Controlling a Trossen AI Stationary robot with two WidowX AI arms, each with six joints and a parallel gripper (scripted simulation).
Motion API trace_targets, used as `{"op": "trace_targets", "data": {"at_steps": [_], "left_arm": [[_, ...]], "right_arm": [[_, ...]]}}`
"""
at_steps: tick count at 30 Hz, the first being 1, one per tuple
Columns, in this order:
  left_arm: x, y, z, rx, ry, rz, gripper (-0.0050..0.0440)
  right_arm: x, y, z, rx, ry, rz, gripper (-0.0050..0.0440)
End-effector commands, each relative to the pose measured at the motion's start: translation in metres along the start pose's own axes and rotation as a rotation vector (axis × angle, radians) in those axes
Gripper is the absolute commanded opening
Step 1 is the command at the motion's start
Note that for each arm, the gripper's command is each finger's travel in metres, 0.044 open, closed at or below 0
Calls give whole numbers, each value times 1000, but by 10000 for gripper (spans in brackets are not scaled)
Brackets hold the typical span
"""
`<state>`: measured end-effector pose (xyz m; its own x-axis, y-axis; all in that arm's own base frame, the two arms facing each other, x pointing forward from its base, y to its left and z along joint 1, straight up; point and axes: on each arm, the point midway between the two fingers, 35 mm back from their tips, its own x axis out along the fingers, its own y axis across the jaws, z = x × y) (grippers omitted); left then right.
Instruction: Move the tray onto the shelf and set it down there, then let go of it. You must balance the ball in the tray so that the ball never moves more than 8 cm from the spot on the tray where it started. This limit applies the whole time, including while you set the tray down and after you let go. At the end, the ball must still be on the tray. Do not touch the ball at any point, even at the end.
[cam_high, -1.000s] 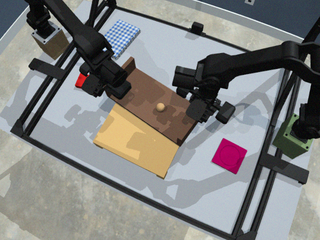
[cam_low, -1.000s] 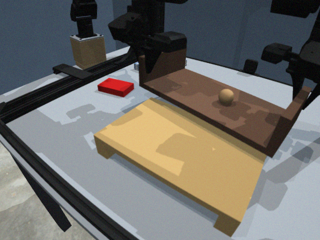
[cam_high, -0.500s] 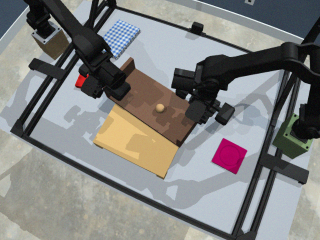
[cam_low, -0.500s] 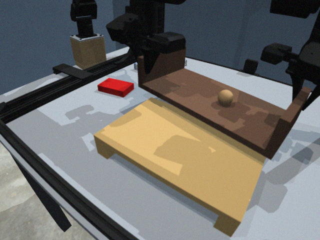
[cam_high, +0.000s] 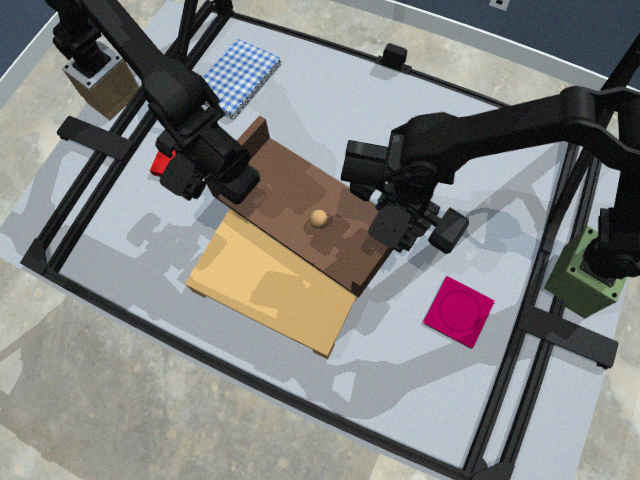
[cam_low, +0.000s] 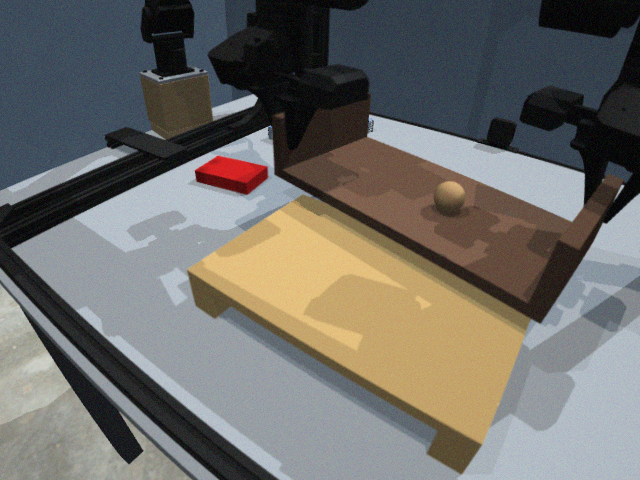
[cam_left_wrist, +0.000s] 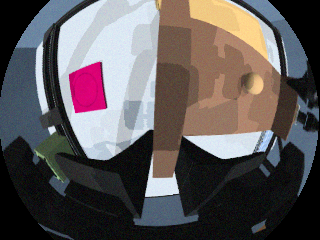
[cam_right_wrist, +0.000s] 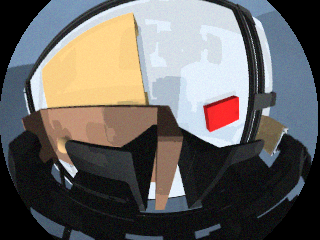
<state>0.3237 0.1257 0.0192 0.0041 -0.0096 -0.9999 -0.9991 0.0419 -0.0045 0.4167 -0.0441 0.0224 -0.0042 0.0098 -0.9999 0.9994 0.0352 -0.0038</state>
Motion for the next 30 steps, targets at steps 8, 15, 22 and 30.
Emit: {"op": "trace_targets", "data": {"at_steps": [8,15,22,30], "left_arm": [[-1,1,6,-2,-16,3,20],[-2,1,8,-2,6,-1,20],[-1,2,11,-2,-21,4,20],[-2,2,13,-2,6,-1,20]], "right_arm": [[-2,1,6,-2,-17,3,20],[-2,1,8,-2,6,-2,20],[-3,2,11,-2,-21,3,20],[-2,2,13,-2,5,-2,20]]}}
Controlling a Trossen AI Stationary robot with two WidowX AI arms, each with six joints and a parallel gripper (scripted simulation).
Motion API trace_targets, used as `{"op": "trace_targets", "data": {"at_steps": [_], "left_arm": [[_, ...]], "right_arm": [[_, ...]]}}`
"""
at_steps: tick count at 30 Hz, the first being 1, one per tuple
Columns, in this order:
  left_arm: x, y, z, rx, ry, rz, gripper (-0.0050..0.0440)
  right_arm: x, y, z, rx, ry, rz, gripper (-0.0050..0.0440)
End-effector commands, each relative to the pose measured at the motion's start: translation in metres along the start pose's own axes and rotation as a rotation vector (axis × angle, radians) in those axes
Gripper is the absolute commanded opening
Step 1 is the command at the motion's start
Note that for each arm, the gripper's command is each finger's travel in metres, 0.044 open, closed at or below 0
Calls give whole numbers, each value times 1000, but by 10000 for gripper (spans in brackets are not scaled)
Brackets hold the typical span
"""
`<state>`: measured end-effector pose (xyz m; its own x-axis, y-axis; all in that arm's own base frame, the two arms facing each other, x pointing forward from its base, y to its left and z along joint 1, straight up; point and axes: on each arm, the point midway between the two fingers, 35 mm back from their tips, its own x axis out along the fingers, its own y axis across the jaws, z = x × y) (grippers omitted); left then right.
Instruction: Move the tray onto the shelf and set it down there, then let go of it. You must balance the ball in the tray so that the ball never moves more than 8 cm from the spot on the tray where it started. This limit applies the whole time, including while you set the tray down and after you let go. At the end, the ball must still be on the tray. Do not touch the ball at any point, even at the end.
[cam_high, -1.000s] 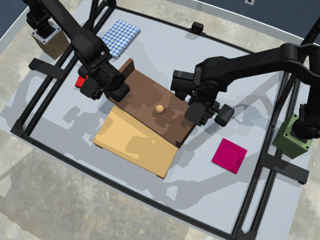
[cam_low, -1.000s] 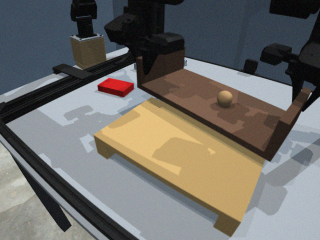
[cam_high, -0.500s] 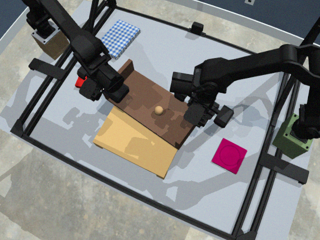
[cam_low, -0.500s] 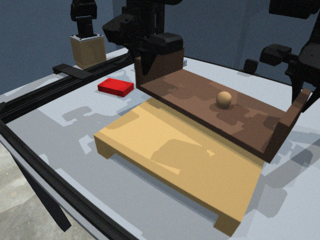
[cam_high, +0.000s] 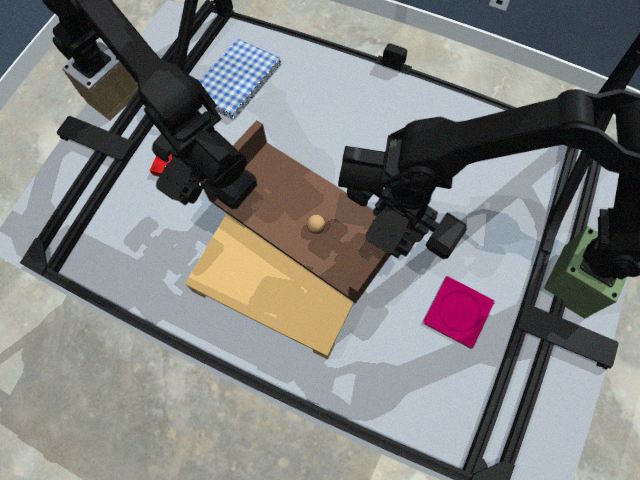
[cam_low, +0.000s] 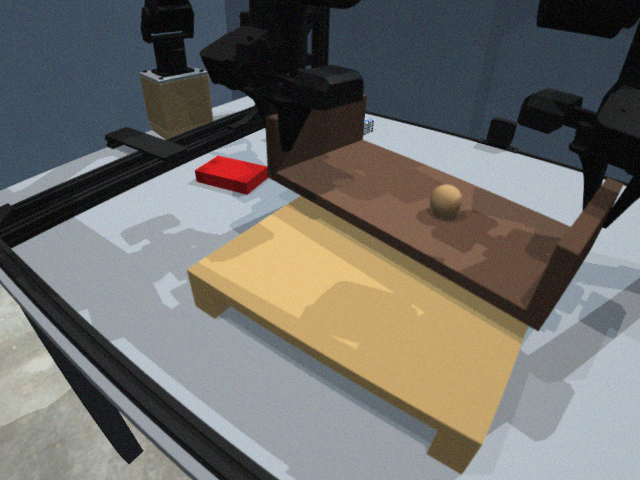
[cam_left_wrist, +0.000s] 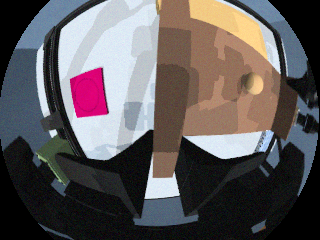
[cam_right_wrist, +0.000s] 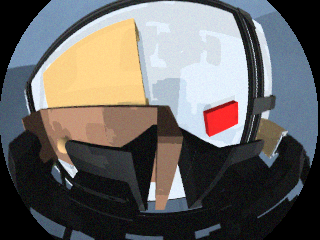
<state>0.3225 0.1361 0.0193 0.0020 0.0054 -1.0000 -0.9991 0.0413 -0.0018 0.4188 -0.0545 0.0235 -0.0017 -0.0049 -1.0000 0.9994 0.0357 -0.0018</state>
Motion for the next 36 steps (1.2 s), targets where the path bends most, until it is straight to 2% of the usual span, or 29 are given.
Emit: {"op": "trace_targets", "data": {"at_steps": [1,7,18,24,36], "left_arm": [[-2,1,4,-1,30,-5,20],[0,1,5,-1,-26,5,20],[-2,2,9,-1,31,-5,20],[0,2,11,-1,-26,5,20],[-1,3,15,-1,21,-4,20]], "right_arm": [[0,1,4,-1,30,-5,20],[-2,1,5,-1,-26,5,20],[0,2,9,-1,30,-5,20],[-2,2,11,-1,-26,5,20],[-1,3,15,-1,21,-4,20]]}}
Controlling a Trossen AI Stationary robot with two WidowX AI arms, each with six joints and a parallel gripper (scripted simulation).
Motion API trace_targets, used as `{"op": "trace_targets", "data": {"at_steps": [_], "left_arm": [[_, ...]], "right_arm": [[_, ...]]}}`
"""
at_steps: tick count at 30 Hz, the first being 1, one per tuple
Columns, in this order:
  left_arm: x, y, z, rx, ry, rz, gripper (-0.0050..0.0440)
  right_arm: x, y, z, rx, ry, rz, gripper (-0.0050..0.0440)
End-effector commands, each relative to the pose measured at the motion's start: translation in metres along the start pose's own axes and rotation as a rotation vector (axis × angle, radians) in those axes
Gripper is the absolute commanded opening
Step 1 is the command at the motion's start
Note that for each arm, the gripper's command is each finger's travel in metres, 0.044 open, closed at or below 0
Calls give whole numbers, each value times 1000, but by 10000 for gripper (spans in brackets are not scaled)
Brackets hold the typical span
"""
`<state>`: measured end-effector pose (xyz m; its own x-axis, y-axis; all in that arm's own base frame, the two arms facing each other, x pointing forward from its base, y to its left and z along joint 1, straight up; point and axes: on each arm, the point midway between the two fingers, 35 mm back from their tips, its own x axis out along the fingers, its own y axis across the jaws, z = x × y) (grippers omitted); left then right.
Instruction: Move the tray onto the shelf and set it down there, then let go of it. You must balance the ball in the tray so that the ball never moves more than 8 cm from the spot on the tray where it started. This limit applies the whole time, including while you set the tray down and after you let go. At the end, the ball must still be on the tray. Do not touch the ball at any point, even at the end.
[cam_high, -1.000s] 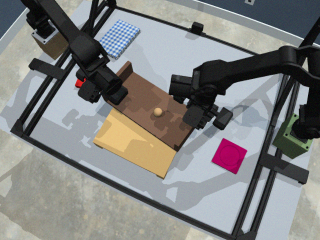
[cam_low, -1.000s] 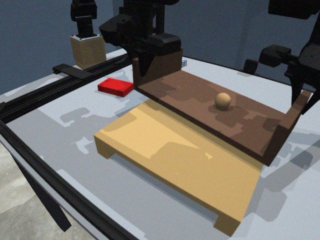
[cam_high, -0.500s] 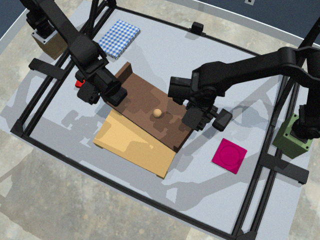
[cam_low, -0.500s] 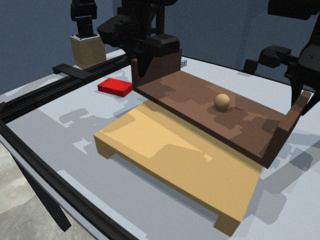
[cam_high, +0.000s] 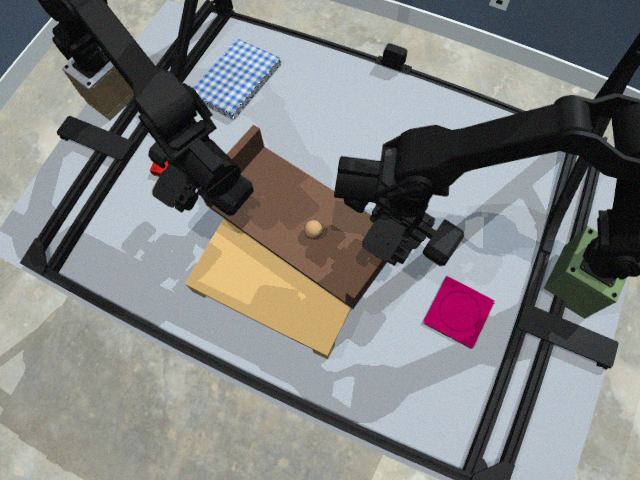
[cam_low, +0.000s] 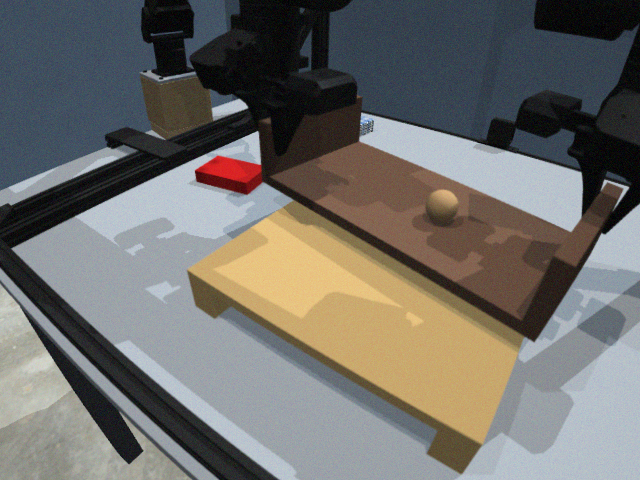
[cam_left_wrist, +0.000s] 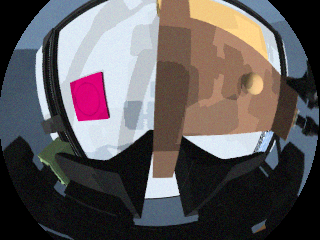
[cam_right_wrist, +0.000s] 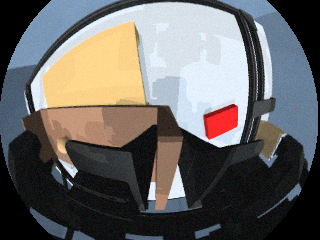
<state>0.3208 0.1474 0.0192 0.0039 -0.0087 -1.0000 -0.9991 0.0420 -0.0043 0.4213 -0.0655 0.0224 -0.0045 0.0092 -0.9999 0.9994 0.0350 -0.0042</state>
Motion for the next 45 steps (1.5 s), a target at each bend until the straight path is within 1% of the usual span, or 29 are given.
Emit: {"op": "trace_targets", "data": {"at_steps": [1,5,8,13,16,22,25,30,33,39,42,45], "left_arm": [[-1,1,4,-2,-4,0,20],[0,1,5,-2,-40,8,20],[-1,1,7,-2,-16,3,20],[-1,1,7,-2,-16,3,20],[-2,1,10,-2,16,-3,20],[0,2,11,-2,-40,8,20],[-1,2,13,-2,-16,3,20],[-1,2,13,-2,-17,6,20],[-2,2,15,-2,16,-3,20],[0,3,17,-2,-40,8,20],[-1,3,19,-2,-16,3,20],[-1,3,19,-2,-16,3,20]], "right_arm": [[-2,1,4,-2,-5,0,20],[-3,1,6,-2,-41,8,20],[-2,1,7,-2,-17,3,20],[-2,1,7,-2,-17,3,20],[-1,2,10,-2,16,-3,20],[-3,2,11,-2,-40,8,20],[-2,2,13,-2,-17,3,20],[-2,2,13,-2,-17,3,20],[-1,3,16,-2,15,-3,20],[-3,3,17,-2,-40,8,20],[-2,3,19,-2,-16,3,20],[-2,3,19,-2,-16,3,20]]}}
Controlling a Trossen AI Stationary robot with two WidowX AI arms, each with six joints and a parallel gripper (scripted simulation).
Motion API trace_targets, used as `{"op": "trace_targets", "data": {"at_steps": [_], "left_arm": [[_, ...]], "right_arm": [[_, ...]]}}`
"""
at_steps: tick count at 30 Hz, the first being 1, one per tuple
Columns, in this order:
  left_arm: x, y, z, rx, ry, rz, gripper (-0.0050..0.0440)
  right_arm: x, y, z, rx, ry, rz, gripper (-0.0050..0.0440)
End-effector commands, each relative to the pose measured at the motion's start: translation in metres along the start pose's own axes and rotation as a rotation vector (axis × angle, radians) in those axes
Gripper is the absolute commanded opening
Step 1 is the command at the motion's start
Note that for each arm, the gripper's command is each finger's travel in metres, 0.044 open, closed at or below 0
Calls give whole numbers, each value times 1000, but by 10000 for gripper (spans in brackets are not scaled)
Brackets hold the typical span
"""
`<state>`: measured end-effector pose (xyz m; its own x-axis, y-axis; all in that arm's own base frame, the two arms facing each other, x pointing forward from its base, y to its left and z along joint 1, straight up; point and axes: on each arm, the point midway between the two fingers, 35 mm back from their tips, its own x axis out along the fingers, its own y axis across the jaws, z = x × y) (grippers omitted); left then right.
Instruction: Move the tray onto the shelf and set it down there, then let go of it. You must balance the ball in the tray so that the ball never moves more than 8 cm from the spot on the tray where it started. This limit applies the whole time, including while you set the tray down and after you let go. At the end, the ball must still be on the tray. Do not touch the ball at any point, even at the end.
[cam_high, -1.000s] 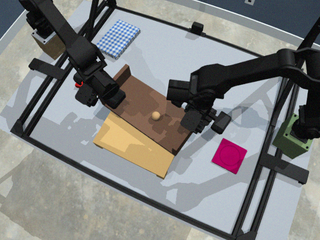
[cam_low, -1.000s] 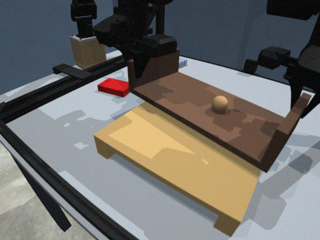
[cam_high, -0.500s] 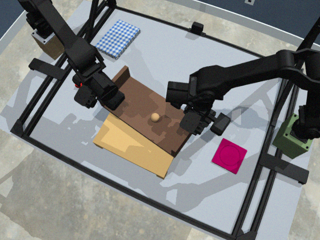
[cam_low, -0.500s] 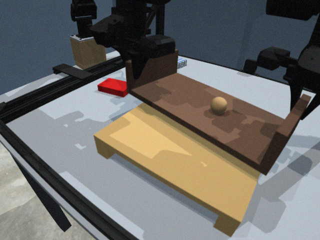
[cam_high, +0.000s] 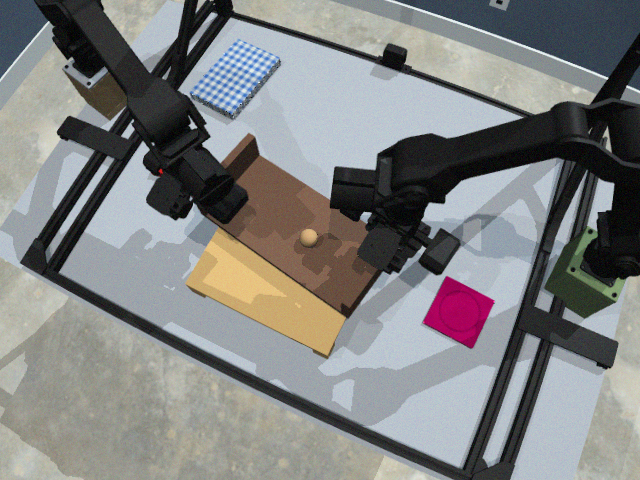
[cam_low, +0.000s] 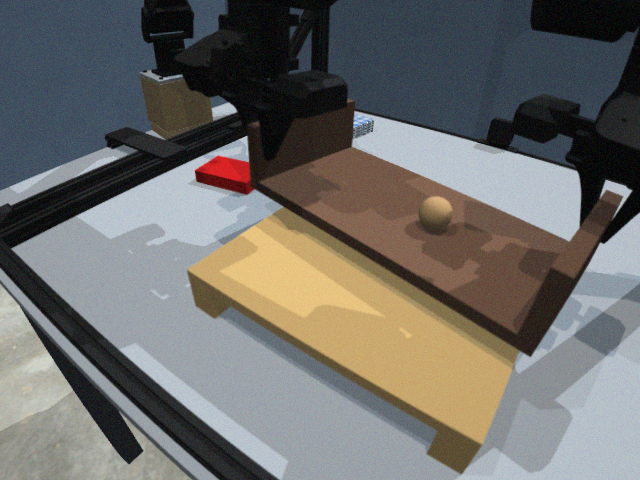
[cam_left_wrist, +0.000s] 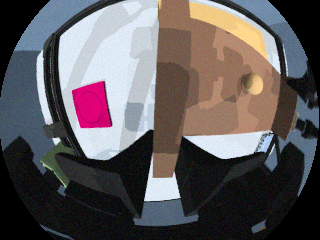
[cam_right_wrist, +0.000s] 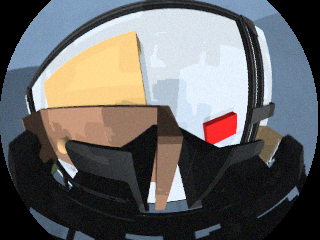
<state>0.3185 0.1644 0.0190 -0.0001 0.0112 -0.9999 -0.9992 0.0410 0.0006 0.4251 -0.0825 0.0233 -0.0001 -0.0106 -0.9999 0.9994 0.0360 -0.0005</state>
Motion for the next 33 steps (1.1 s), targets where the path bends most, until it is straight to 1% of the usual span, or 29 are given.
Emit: {"op": "trace_targets", "data": {"at_steps": [1,5,11,14,19,22,28,33], "left_arm": [[-1,0,2,-1,4,-2,20],[-2,0,4,-1,36,-8,20],[0,1,6,-1,-20,3,20],[-1,1,8,-1,4,-2,20],[-1,1,8,-1,4,-2,20],[-2,1,10,-1,36,-7,20],[0,2,12,-1,-20,3,20],[-1,2,13,-1,4,-2,20]], "right_arm": [[-1,0,2,-1,4,0,20],[0,1,4,-1,35,-6,20],[-2,1,6,-1,-20,4,20],[-1,1,7,-1,4,-1,20],[-1,1,7,-1,4,-1,20],[0,2,10,-1,35,-6,20],[-2,2,11,-1,-21,4,20],[-1,2,13,-1,4,0,20]]}}
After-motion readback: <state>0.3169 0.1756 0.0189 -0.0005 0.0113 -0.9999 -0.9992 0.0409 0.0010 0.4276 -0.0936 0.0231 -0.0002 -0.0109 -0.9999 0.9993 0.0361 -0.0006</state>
